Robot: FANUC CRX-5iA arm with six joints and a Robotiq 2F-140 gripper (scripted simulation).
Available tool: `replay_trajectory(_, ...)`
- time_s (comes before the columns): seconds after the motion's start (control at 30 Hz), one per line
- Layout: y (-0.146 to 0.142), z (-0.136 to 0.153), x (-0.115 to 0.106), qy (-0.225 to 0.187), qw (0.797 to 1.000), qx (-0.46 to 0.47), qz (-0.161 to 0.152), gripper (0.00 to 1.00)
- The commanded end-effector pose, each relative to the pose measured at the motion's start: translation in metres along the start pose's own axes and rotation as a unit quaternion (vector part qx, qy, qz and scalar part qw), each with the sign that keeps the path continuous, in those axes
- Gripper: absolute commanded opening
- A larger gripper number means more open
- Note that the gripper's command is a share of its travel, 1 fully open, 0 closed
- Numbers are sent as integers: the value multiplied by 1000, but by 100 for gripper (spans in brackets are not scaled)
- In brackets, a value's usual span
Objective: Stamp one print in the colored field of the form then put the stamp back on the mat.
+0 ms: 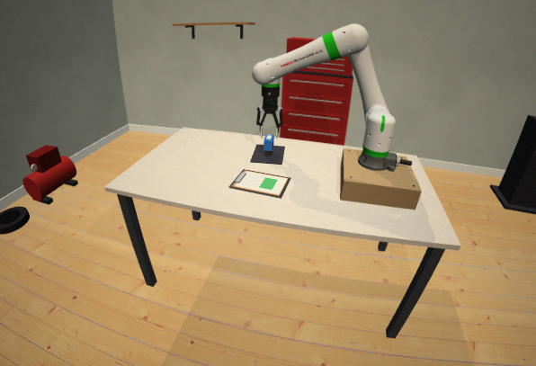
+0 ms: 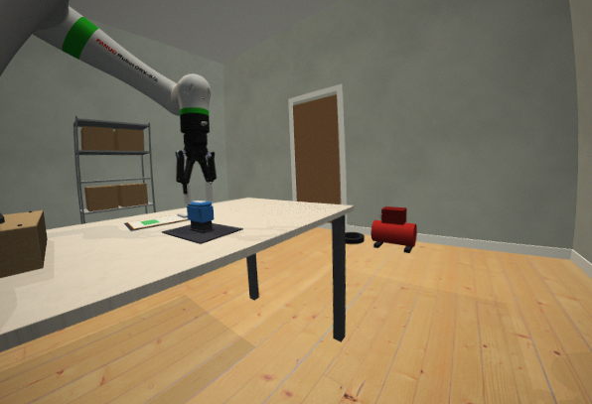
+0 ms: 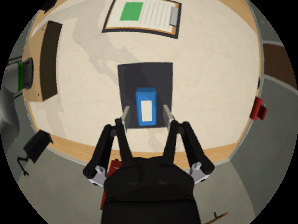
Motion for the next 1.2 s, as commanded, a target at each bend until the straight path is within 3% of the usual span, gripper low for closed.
replay_trajectory(0.0, 0, 0, 14, 0, 1000, 0, 0, 51)
replay_trajectory(0.23, 0, 0, 44, 0, 1000, 0, 0, 51)
replay_trajectory(0.47, 0, 0, 56, 0, 1000, 0, 0, 51)
replay_trajectory(1.03, 0, 0, 60, 0, 1000, 0, 0, 51)
replay_trajectory(1.07, 0, 0, 60, 0, 1000, 0, 0, 17)
replay_trajectory(1.17, 0, 0, 60, 0, 1000, 0, 0, 17)
Point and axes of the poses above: the point where the finger pads meet when closed, its own x axis out along the fingers, its own y axis across the jaws, z = x × y, the point moved 7 cm from there along -x, back along the fingers, and after that the axes turned 5 degrees about x, right-handed, at the moved point
